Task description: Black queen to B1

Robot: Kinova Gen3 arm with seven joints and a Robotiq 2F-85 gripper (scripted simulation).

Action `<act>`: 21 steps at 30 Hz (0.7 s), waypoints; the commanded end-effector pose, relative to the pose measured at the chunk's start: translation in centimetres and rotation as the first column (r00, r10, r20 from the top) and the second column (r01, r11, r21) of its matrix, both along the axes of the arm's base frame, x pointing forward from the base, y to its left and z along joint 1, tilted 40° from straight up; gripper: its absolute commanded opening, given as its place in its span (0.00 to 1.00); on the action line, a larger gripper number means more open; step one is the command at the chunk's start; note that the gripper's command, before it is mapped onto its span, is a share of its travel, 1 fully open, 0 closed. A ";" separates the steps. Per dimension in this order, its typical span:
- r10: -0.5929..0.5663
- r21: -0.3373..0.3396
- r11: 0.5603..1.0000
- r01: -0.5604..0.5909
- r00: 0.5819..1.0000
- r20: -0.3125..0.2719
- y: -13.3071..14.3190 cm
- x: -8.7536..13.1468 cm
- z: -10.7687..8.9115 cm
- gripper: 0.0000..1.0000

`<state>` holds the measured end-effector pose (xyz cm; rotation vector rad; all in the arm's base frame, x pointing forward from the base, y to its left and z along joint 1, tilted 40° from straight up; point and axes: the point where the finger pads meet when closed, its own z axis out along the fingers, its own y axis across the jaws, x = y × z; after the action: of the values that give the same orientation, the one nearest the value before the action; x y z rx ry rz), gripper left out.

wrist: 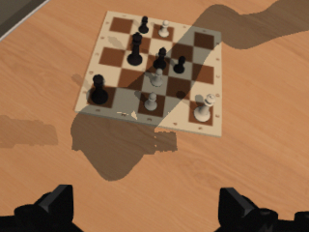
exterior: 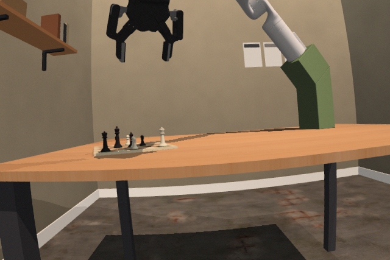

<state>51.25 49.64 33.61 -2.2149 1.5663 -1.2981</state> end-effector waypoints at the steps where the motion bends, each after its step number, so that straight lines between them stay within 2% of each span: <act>1: -0.037 0.080 0.996 0.037 0.999 -0.009 -2.8 3.3 0.8 1.00; 2: -0.045 0.118 0.992 0.047 0.999 -0.018 -3.3 4.2 0.6 1.00; 3: -0.045 0.118 0.992 0.047 0.999 -0.018 -3.3 4.2 0.6 1.00; 5: -0.064 0.201 0.977 0.070 0.997 -0.037 -4.5 5.9 0.5 1.00; 6: -0.064 0.201 0.977 0.070 0.997 -0.037 -4.5 5.9 0.5 1.00; 7: -0.074 0.245 0.966 0.084 0.996 -0.047 -5.1 6.7 0.4 1.00; 8: -0.074 0.245 0.966 0.084 0.996 -0.047 -5.1 6.7 0.4 1.00; 10: -0.096 0.336 0.935 0.114 0.993 -0.067 -6.4 8.2 0.4 1.00; 13: -0.096 0.336 0.935 0.114 0.993 -0.067 -6.4 8.2 0.4 1.00; 16: -0.131 0.469 0.868 0.162 0.986 -0.098 -8.2 10.1 0.8 1.00; 17: -0.131 0.469 0.868 0.162 0.986 -0.098 -8.2 10.1 0.8 1.00; 19: -0.154 0.549 0.813 0.194 0.981 -0.118 -9.4 11.0 1.3 1.00; 20: -0.154 0.549 0.813 0.194 0.981 -0.118 -9.4 11.0 1.3 1.00; 21: -0.165 0.585 0.784 0.208 0.978 -0.127 -9.9 11.4 1.5 1.00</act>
<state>60.98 42.93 33.18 -1.8271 1.8920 -0.6450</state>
